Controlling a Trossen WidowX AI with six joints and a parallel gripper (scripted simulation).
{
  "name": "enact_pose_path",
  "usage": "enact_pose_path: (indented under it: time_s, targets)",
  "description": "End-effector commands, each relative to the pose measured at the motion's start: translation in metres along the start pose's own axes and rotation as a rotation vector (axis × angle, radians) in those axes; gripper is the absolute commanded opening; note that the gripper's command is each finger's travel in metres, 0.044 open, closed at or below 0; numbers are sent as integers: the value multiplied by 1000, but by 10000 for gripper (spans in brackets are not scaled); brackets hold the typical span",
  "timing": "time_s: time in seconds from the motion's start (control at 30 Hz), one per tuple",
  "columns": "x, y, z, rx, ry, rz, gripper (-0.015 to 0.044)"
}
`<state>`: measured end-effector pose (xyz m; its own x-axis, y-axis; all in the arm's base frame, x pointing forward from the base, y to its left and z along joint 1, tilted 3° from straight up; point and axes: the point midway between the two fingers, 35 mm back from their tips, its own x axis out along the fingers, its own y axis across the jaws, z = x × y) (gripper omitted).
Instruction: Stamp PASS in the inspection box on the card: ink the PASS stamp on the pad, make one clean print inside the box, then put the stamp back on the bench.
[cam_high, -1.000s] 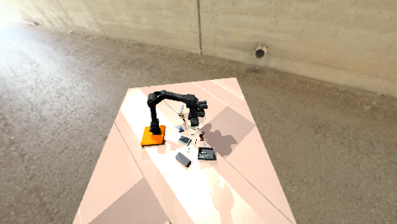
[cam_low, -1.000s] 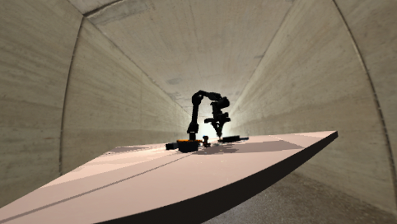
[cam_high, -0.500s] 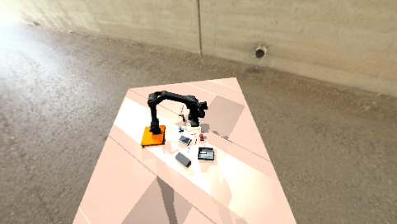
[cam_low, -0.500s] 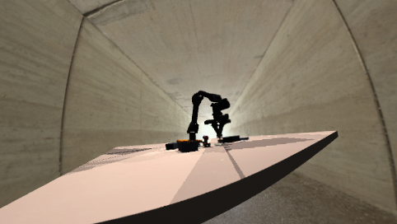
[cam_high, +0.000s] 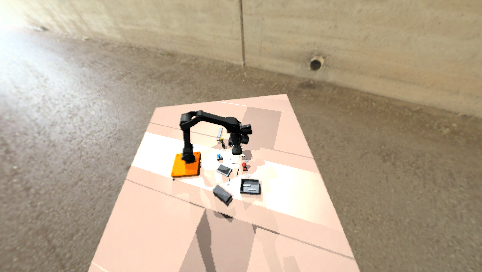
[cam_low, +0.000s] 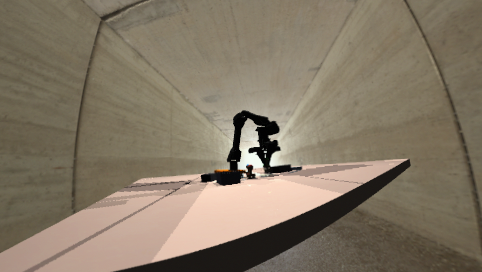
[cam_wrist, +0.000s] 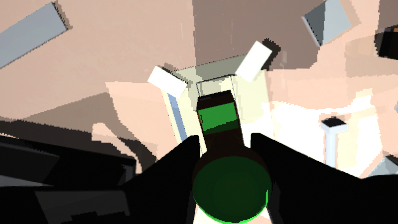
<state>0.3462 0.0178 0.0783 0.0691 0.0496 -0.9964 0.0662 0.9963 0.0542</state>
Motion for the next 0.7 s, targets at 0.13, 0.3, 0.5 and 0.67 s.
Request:
enact_pose_path:
  time_s: [0.13, 0.3, 0.5, 0.67]
  targets:
    - [6, -1, -1, 7, 2, -4, 0]
    - [9, -1, -1, 7, 2, -4, 0]
    - [13, -1, -1, 7, 1, -4, 0]
    - [17, -1, -2, 7, 1, -4, 0]
